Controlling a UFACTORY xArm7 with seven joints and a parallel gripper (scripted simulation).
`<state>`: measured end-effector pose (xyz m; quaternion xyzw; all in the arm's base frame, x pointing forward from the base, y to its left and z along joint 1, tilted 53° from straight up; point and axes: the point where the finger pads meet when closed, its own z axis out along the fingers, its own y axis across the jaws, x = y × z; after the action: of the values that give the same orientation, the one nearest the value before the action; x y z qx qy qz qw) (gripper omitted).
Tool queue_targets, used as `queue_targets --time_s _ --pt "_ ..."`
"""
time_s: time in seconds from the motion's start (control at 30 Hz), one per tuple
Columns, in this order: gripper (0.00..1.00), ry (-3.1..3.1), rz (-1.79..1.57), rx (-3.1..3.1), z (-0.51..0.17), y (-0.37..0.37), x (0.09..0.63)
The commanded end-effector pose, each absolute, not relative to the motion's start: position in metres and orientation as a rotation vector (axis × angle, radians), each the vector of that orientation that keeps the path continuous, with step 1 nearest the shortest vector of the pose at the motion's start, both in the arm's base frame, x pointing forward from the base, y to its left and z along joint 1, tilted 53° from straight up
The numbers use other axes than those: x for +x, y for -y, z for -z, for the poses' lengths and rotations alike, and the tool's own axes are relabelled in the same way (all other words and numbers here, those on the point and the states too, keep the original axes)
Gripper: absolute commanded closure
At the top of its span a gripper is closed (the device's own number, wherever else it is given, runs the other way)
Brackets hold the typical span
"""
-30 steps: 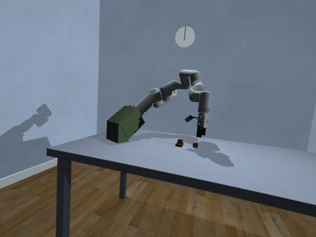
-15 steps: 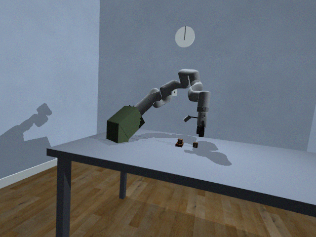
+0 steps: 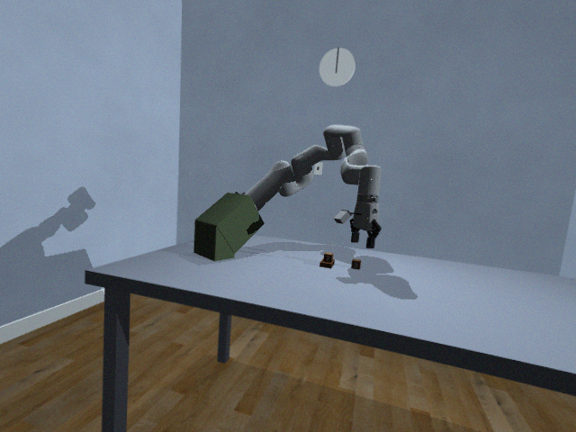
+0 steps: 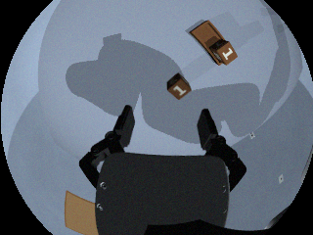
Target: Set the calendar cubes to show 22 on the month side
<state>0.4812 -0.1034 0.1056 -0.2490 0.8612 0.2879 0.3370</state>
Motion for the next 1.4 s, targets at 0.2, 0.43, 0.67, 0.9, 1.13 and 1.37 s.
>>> queue_targets --time_s 0.2,0.43,0.67,0.9,1.13,1.37 --pt "0.0 -2.065 -0.579 -0.973 -0.11 0.1 0.475" --pt "0.0 -1.911 -0.452 -1.201 -0.113 0.096 0.47" --pt "0.0 -1.78 -0.353 -1.364 -0.114 0.093 0.467" --pt "0.0 -1.725 -0.313 -1.426 -0.115 0.092 0.465" --pt "0.0 -1.709 -0.302 -1.443 -0.115 0.091 0.465" --pt "0.51 -1.709 -0.302 -1.443 -0.115 0.091 0.465"
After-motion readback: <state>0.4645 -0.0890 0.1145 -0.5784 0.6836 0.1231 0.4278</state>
